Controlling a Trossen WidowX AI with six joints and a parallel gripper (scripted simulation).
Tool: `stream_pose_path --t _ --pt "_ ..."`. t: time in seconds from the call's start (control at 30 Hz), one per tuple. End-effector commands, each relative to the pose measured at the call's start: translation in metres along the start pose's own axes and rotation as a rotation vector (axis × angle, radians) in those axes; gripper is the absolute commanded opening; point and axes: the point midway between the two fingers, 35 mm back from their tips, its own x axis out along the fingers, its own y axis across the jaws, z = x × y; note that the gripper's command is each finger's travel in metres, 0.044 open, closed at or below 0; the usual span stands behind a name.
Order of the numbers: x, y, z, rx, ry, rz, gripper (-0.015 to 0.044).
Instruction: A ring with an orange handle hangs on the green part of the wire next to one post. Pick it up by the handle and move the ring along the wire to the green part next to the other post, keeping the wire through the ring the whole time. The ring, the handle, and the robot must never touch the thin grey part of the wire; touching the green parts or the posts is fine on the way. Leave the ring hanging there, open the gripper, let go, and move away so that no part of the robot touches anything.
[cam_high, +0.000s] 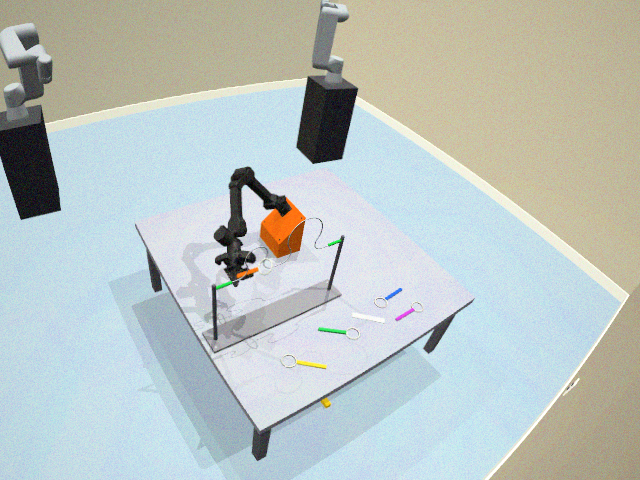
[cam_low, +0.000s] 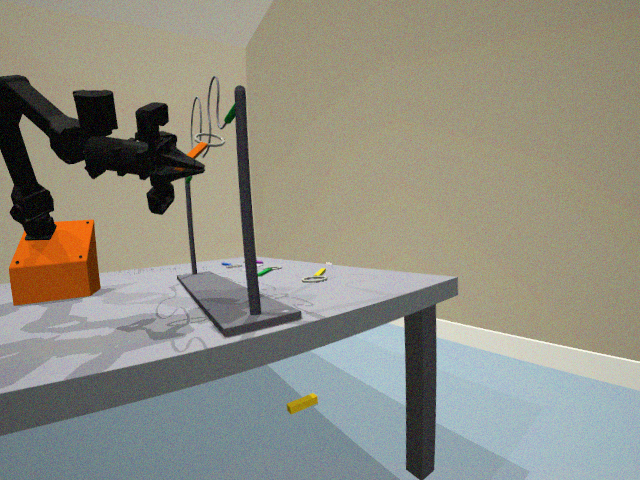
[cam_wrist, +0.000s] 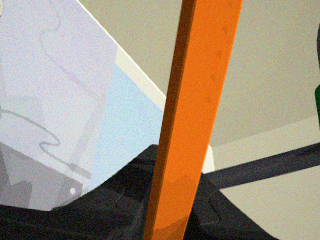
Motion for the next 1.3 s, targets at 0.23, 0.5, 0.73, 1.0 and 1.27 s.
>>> stream_pose_path --t 0.23,0.5,0.73,1.0,1.27 --pt "-0.007 0.045 0.004 0.228 0.027 0.130 -0.0150" --pt "-0.015 0.073 0.013 0.391 0.044 0.219 -0.0150" --pt "-0.023 0.094 0.024 0.516 0.057 0.286 -0.0150" --pt "-0.031 0.111 0.036 0.625 0.068 0.344 -0.0150" --pt "-0.038 0.123 0.047 0.689 0.076 0.376 -0.0150"
